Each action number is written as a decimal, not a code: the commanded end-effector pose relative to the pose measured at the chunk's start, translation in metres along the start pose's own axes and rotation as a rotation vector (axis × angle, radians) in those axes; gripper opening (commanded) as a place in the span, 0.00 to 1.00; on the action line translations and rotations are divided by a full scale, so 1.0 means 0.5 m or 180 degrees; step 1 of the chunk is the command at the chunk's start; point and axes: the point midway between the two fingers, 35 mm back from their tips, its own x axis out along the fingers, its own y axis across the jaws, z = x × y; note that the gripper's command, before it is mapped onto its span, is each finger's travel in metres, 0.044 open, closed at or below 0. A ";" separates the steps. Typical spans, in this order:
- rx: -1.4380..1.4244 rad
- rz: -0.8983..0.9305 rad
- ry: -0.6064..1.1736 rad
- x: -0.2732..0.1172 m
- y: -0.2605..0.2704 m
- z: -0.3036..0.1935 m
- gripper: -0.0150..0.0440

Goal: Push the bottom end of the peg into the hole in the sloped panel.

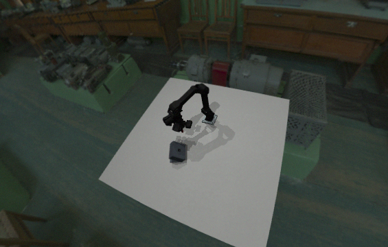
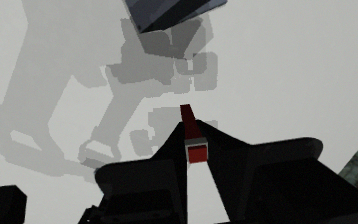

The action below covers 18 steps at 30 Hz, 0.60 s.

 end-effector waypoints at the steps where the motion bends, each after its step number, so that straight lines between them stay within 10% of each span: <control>1: -0.0027 -0.0017 -0.0006 -0.009 0.002 0.002 0.25; 18: -0.0115 -0.0226 0.0097 -0.011 0.013 0.029 0.25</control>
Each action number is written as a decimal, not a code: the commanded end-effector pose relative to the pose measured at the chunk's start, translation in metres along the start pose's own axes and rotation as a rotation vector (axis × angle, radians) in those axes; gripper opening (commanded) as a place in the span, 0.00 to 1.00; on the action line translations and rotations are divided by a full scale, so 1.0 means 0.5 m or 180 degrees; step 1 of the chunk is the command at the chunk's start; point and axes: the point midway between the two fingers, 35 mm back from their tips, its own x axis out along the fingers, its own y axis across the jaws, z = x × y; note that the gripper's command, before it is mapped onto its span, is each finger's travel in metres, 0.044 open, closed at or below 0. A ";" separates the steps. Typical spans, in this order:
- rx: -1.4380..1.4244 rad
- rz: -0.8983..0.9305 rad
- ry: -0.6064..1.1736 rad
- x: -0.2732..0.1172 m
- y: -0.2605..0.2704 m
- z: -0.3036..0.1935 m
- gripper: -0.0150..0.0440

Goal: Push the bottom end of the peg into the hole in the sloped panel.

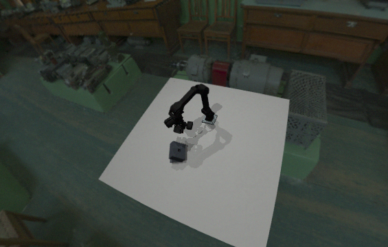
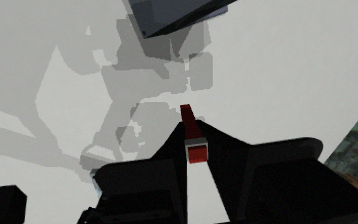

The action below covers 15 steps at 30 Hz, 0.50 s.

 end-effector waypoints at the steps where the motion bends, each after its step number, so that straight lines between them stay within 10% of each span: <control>1: -0.0002 -0.0073 0.0017 -0.003 0.000 0.009 0.25; 15: -0.0072 -0.0258 0.0081 -0.008 0.011 0.032 0.25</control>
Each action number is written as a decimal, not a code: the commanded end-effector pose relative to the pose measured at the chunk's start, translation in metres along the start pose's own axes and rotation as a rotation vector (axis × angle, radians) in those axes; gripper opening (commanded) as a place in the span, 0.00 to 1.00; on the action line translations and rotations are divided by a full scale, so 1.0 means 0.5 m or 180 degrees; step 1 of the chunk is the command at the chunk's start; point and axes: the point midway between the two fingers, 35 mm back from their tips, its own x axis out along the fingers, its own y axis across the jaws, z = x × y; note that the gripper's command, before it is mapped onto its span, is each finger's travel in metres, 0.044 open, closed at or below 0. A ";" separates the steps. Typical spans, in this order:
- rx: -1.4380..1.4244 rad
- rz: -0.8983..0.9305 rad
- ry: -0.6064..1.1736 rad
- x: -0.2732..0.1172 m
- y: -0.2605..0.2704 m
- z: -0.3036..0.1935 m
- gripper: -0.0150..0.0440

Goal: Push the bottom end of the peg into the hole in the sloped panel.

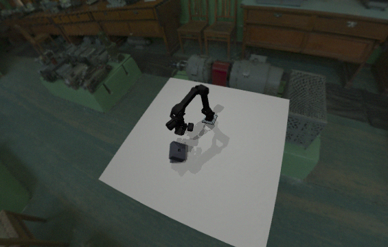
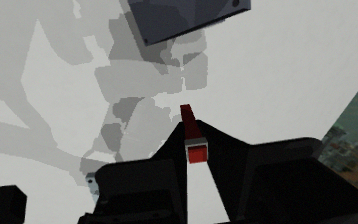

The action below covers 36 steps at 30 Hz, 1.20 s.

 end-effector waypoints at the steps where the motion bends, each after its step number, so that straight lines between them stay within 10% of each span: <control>1: 0.0001 -0.0078 0.0007 -0.004 0.000 0.009 0.25; 36: -0.0156 -0.0574 0.0068 -0.025 0.033 0.072 0.25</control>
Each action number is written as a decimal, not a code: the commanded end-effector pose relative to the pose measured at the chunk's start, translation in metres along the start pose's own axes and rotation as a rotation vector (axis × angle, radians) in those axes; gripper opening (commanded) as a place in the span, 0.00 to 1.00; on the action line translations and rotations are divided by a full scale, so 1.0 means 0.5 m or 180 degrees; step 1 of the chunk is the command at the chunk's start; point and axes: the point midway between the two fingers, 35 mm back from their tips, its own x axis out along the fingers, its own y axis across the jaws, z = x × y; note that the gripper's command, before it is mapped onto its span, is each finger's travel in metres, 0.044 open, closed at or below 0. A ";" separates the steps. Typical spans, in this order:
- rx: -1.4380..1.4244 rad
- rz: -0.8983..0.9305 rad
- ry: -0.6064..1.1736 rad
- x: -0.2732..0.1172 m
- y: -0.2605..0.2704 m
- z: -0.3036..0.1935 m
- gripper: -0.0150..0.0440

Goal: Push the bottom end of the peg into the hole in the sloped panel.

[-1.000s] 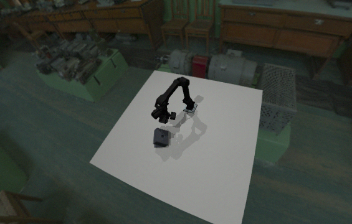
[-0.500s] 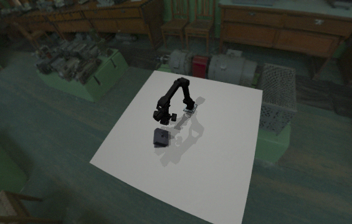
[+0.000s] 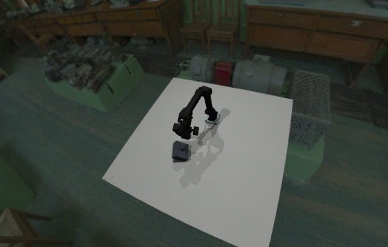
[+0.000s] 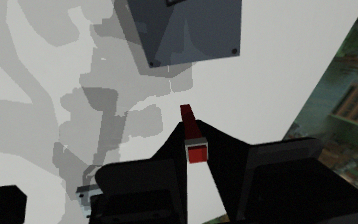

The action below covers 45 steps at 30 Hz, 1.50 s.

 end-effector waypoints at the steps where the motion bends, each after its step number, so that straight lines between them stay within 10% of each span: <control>1: 0.0008 -0.0081 -0.0011 -0.006 0.000 0.010 0.25; 45: -0.0137 -0.0735 -0.0130 -0.055 0.051 0.091 0.25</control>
